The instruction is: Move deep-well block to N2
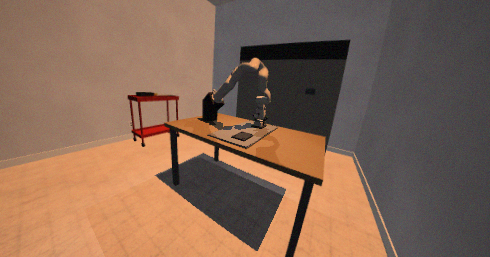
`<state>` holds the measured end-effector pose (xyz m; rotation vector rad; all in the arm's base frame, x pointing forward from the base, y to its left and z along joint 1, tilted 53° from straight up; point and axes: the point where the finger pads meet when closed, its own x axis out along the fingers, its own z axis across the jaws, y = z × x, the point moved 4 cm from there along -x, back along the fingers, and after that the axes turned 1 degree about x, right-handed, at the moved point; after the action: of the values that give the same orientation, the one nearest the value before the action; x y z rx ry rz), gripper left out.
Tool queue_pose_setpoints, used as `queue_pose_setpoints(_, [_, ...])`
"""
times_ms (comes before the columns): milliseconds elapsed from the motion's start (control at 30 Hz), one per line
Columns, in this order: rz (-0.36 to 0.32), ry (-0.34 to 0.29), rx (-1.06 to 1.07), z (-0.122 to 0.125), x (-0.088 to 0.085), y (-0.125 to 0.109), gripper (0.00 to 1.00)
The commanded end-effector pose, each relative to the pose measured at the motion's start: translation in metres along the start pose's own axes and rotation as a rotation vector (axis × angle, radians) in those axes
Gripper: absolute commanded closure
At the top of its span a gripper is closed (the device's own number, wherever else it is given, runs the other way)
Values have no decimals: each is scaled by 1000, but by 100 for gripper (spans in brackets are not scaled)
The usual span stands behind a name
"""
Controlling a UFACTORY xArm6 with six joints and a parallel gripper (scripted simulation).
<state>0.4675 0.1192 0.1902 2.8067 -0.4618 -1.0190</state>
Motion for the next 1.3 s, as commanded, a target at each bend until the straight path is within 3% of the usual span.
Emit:
queue_pose_setpoints(0, [-2, 2, 0, -1, 0, 0, 100])
queue_pose_setpoints(533, [-2, 2, 0, -1, 2, 0, 100])
queue_pose_setpoints(567, [-2, 2, 0, -1, 3, 0, 0])
queue_pose_setpoints(1267, [-2, 2, 0, -1, 3, -1, 0])
